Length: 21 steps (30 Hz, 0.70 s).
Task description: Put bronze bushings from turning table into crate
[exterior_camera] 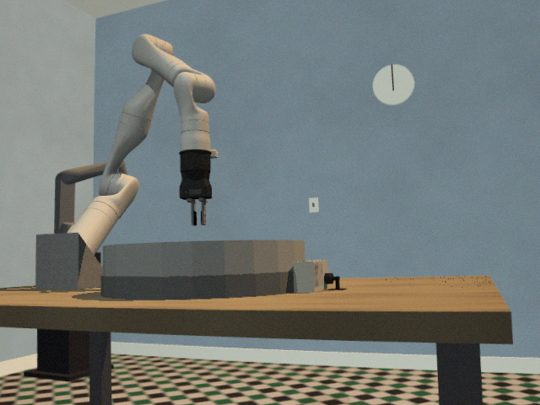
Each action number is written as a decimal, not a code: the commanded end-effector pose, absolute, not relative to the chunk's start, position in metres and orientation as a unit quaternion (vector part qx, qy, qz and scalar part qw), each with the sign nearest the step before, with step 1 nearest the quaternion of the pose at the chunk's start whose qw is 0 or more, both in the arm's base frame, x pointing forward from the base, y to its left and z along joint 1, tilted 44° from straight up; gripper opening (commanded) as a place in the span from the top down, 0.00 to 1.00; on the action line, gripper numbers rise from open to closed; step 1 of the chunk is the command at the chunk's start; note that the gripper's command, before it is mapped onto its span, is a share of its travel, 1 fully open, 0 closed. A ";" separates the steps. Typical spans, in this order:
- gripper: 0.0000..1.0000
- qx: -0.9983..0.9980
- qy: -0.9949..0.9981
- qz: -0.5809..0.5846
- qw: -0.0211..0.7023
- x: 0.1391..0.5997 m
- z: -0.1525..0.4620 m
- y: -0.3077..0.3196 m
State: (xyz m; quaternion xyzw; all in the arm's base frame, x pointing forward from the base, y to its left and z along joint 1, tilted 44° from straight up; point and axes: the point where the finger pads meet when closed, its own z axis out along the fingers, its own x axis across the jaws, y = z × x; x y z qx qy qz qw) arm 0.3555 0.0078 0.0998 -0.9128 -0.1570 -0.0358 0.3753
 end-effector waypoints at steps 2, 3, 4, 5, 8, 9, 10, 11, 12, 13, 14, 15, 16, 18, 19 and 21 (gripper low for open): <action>0.55 -0.913 -0.157 -0.036 0.375 0.355 0.092 0.001; 0.55 -0.913 -0.157 -0.036 0.375 0.354 0.085 -0.006; 0.55 -0.913 -0.157 -0.036 0.375 0.352 0.077 -0.012; 0.55 -0.913 -0.156 -0.036 0.375 0.351 0.069 -0.018; 0.55 -0.913 -0.156 -0.036 0.375 0.350 0.062 -0.025; 0.55 -0.913 -0.156 -0.036 0.375 0.350 0.062 -0.025; 0.55 -0.913 -0.156 -0.036 0.375 0.350 0.062 -0.025; 0.55 -0.913 -0.156 -0.036 0.375 0.350 0.062 -0.025; 0.55 -0.913 -0.156 -0.036 0.375 0.350 0.062 -0.025; 0.55 -0.913 -0.156 -0.036 0.375 0.350 0.062 -0.025; 0.55 -0.913 -0.156 -0.036 0.375 0.350 0.062 -0.025; 0.55 -0.913 -0.156 -0.036 0.375 0.350 0.062 -0.025; 0.55 -0.913 -0.156 -0.036 0.375 0.350 0.062 -0.025; 0.55 -0.913 -0.156 -0.036 0.375 0.350 0.062 -0.025; 0.55 -0.913 -0.156 -0.037 0.374 0.349 0.054 -0.031; 0.55 -0.913 -0.156 -0.037 0.374 0.347 0.039 -0.044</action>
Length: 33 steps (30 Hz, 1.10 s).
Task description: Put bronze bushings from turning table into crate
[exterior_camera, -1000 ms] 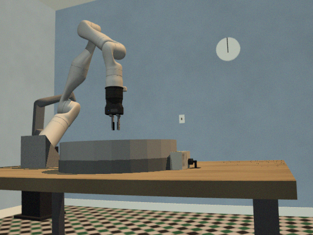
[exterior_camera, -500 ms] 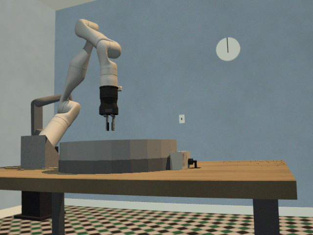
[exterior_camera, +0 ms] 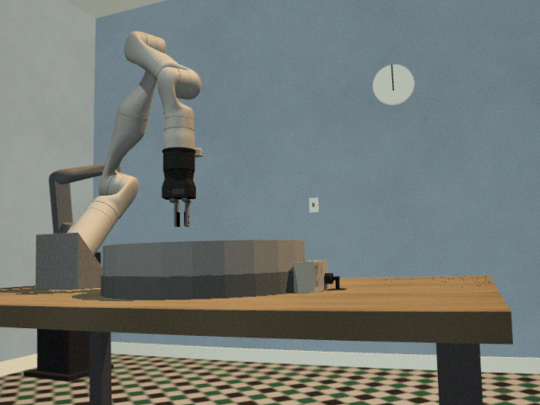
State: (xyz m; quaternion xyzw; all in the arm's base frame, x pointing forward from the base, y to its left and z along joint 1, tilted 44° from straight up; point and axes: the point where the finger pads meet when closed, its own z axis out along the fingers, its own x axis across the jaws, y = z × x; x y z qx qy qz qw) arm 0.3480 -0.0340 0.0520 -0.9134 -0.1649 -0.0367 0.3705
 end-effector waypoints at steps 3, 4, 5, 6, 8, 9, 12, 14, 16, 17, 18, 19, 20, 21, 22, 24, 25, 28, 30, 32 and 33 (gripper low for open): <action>0.55 -0.913 -0.156 -0.037 0.374 0.345 0.024 -0.057; 0.55 -0.913 -0.156 -0.037 0.374 0.345 0.024 -0.057; 0.55 -0.913 -0.156 -0.037 0.374 0.345 0.024 -0.057; 0.55 -0.913 -0.156 -0.037 0.374 0.345 0.024 -0.057; 0.55 -0.913 -0.156 -0.037 0.374 0.345 0.024 -0.057; 0.55 -0.913 -0.156 -0.037 0.374 0.345 0.024 -0.057; 0.55 -0.913 -0.156 -0.037 0.374 0.345 0.024 -0.057; 0.55 -0.913 -0.156 -0.037 0.374 0.345 0.024 -0.057; 0.55 -0.913 -0.156 -0.037 0.374 0.344 0.019 -0.053; 0.55 -0.913 -0.156 -0.037 0.374 0.344 0.017 -0.051; 0.55 -0.913 -0.156 -0.037 0.374 0.344 0.015 -0.049; 0.55 -0.913 -0.156 -0.037 0.374 0.344 0.013 -0.047; 0.55 -0.913 -0.156 -0.037 0.374 0.344 0.013 -0.047; 0.55 -0.913 -0.156 -0.037 0.374 0.344 0.013 -0.047; 0.55 -0.913 -0.156 -0.037 0.374 0.344 0.013 -0.047; 0.55 -0.913 -0.156 -0.037 0.374 0.344 0.013 -0.047; 0.55 -0.913 -0.156 -0.037 0.374 0.344 0.013 -0.047; 0.55 -0.913 -0.156 -0.037 0.374 0.344 0.013 -0.047; 0.55 -0.913 -0.156 -0.037 0.374 0.344 0.013 -0.047; 0.55 -0.913 -0.156 -0.037 0.374 0.344 0.011 -0.045; 0.55 -0.913 -0.156 -0.037 0.374 0.344 0.009 -0.042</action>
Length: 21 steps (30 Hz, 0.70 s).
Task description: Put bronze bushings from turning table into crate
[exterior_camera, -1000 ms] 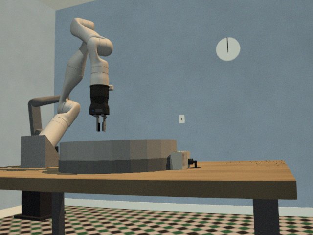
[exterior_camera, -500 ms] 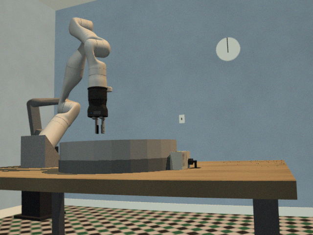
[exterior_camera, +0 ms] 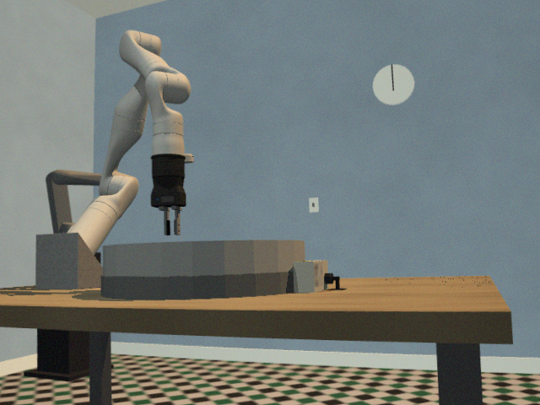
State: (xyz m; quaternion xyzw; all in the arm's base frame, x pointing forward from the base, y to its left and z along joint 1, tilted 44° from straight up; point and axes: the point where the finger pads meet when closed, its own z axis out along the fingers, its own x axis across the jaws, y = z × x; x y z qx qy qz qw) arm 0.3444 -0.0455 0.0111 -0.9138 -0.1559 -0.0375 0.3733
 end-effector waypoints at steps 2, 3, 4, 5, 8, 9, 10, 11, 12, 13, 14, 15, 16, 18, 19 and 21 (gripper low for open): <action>0.55 -0.913 -0.156 -0.037 0.375 0.343 0.004 -0.038; 0.55 -0.913 -0.156 -0.036 0.375 0.343 0.002 -0.036; 0.55 -0.913 -0.156 -0.036 0.375 0.343 0.002 -0.036; 0.55 -0.913 -0.156 -0.036 0.375 0.343 0.002 -0.036; 0.55 -0.913 -0.156 -0.036 0.375 0.343 0.002 -0.036; 0.55 -0.913 -0.156 -0.036 0.375 0.343 0.002 -0.036; 0.55 -0.913 -0.156 -0.036 0.375 0.343 0.002 -0.036; 0.55 -0.913 -0.156 -0.036 0.375 0.343 0.002 -0.036; 0.55 -0.913 -0.156 -0.036 0.375 0.343 0.002 -0.036; 0.55 -0.913 -0.156 -0.036 0.375 0.343 0.002 -0.036; 0.55 -0.913 -0.156 -0.036 0.375 0.343 0.002 -0.036; 0.55 -0.913 -0.156 -0.036 0.375 0.343 0.002 -0.036; 0.55 -0.913 -0.156 -0.037 0.375 0.343 0.000 -0.034; 0.55 -0.913 -0.156 -0.036 0.375 0.342 -0.004 -0.030; 0.55 -0.913 -0.156 -0.036 0.375 0.342 -0.006 -0.028; 0.55 -0.913 -0.156 -0.036 0.375 0.342 -0.009 -0.026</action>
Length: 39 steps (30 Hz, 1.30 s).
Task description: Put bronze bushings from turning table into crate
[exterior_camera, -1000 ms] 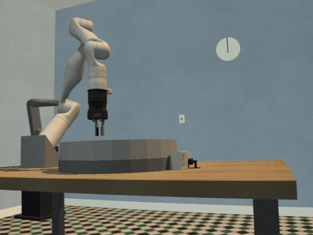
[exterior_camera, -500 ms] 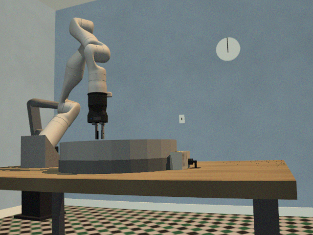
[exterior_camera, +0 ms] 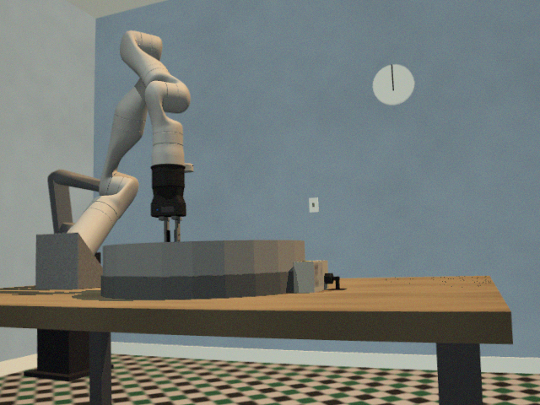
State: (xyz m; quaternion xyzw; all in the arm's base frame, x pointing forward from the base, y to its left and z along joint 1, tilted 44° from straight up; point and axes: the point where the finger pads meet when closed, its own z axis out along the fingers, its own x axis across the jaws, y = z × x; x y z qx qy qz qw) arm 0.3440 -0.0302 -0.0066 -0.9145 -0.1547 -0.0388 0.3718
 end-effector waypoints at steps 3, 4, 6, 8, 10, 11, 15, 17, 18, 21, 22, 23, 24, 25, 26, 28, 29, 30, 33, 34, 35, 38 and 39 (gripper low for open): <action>0.55 -0.913 -0.156 -0.036 0.375 0.342 -0.009 -0.026; 0.55 -0.913 -0.156 -0.036 0.375 0.342 -0.009 -0.026; 0.55 -0.913 -0.156 -0.036 0.375 0.342 -0.009 -0.026; 0.55 -0.913 -0.156 -0.036 0.375 0.342 -0.009 -0.026; 0.55 -0.913 -0.156 -0.036 0.375 0.342 -0.009 -0.026; 0.55 -0.913 -0.156 -0.036 0.375 0.342 -0.009 -0.026; 0.55 -0.913 -0.156 -0.036 0.375 0.342 -0.012 -0.022; 0.55 -0.913 -0.156 -0.036 0.375 0.342 -0.013 -0.021; 0.55 -0.913 -0.156 -0.036 0.375 0.342 -0.013 -0.021; 0.55 -0.913 -0.156 -0.036 0.375 0.342 -0.013 -0.021; 0.55 -0.913 -0.156 -0.036 0.375 0.342 -0.013 -0.021; 0.55 -0.913 -0.156 -0.036 0.375 0.342 -0.013 -0.021; 0.55 -0.913 -0.156 -0.036 0.375 0.342 -0.013 -0.021; 0.55 -0.913 -0.156 -0.036 0.375 0.342 -0.013 -0.021; 0.55 -0.913 -0.156 -0.036 0.375 0.342 -0.013 -0.021; 0.55 -0.913 -0.156 -0.036 0.375 0.342 -0.013 -0.021; 0.55 -0.913 -0.156 -0.036 0.375 0.342 -0.014 -0.020; 0.55 -0.913 -0.156 -0.036 0.375 0.342 -0.015 -0.019; 0.55 -0.913 -0.156 -0.036 0.375 0.341 -0.018 -0.016; 0.55 -0.913 -0.156 -0.036 0.375 0.341 -0.018 -0.016; 0.55 -0.913 -0.156 -0.036 0.375 0.341 -0.018 -0.016; 0.55 -0.913 -0.156 -0.036 0.375 0.341 -0.018 -0.016; 0.55 -0.913 -0.156 -0.036 0.375 0.341 -0.018 -0.016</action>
